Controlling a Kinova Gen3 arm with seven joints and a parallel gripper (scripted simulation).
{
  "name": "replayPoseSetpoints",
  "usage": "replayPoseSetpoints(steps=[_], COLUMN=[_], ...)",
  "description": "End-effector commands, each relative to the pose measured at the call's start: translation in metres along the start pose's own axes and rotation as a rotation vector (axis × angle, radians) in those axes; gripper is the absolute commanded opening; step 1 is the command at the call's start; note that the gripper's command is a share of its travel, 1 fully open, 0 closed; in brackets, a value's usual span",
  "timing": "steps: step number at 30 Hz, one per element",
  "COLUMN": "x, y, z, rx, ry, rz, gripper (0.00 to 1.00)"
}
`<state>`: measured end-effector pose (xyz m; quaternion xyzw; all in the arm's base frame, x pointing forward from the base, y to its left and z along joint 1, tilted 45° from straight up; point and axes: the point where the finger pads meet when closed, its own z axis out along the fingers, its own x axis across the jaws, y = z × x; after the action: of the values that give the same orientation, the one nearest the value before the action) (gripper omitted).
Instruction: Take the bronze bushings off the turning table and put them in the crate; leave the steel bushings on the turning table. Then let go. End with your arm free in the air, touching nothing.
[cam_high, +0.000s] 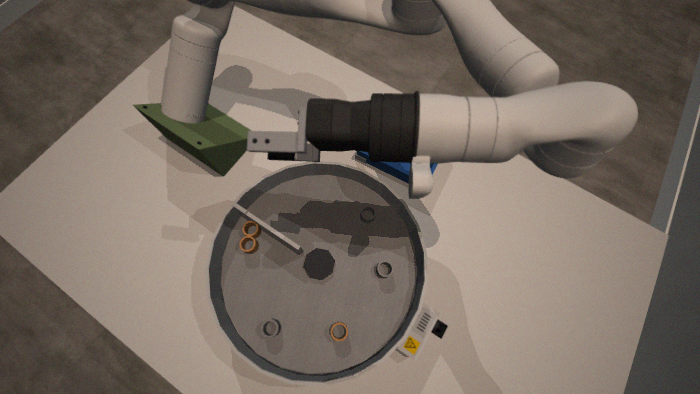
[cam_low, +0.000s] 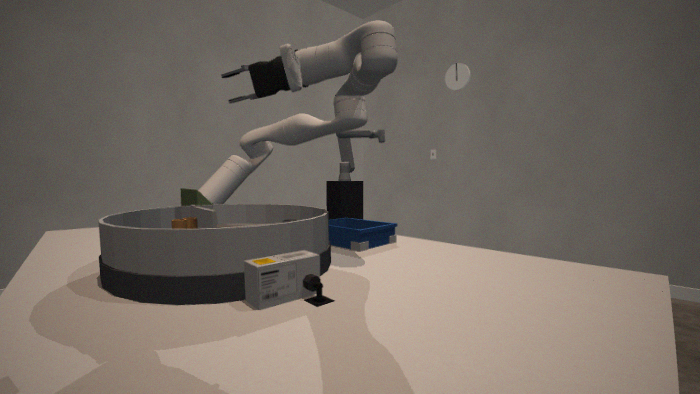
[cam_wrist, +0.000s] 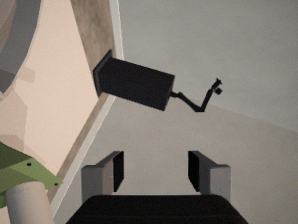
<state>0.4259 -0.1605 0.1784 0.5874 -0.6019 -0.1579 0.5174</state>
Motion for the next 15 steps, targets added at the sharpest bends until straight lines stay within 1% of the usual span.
replayPoseSetpoints(steps=[1,4,15], x=[-0.001,-0.003,-0.003], y=[0.010,0.023,0.023], z=[-0.016,-0.042,-0.042], rx=[-0.023,-0.051,-0.051], ry=[-0.012,-0.025,-0.025], rz=[0.002,0.002,0.002], gripper=[1.00,1.00,1.00])
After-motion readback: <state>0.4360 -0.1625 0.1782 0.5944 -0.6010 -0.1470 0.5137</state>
